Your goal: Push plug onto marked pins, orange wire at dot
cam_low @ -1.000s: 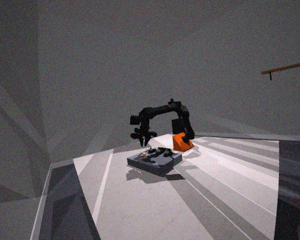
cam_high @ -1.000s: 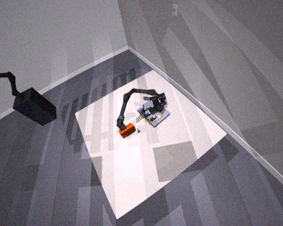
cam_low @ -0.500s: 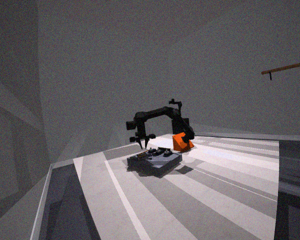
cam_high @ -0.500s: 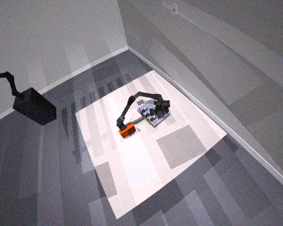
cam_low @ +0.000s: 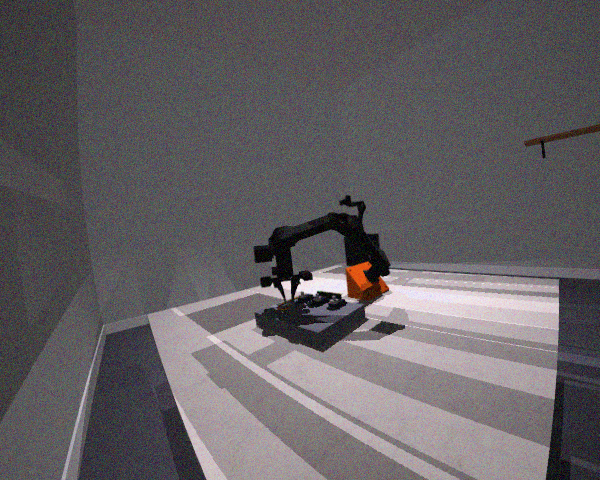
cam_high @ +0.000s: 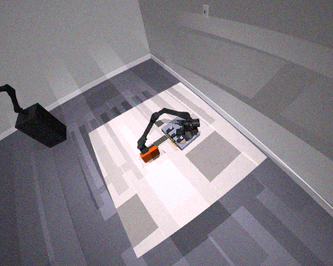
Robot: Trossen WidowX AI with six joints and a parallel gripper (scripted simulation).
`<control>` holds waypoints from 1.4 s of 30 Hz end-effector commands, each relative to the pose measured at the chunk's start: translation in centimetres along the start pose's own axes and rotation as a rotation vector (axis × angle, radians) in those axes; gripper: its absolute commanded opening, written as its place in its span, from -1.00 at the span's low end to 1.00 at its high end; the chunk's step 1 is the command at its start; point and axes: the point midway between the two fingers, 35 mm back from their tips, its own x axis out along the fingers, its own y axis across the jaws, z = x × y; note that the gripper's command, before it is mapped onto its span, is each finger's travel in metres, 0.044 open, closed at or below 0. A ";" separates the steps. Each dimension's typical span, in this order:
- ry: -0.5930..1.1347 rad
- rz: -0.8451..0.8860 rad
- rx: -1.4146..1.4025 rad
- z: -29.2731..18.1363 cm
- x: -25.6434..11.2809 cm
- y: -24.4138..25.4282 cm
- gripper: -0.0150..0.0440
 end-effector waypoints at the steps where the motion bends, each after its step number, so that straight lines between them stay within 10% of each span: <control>1: 0.007 0.001 0.009 0.0 0.4 0.0 -0.10; 17: 0.007 0.001 0.009 0.0 1.2 0.0 -0.49; 42: 0.001 0.003 -0.183 1.0 -5.1 -1.4 -0.49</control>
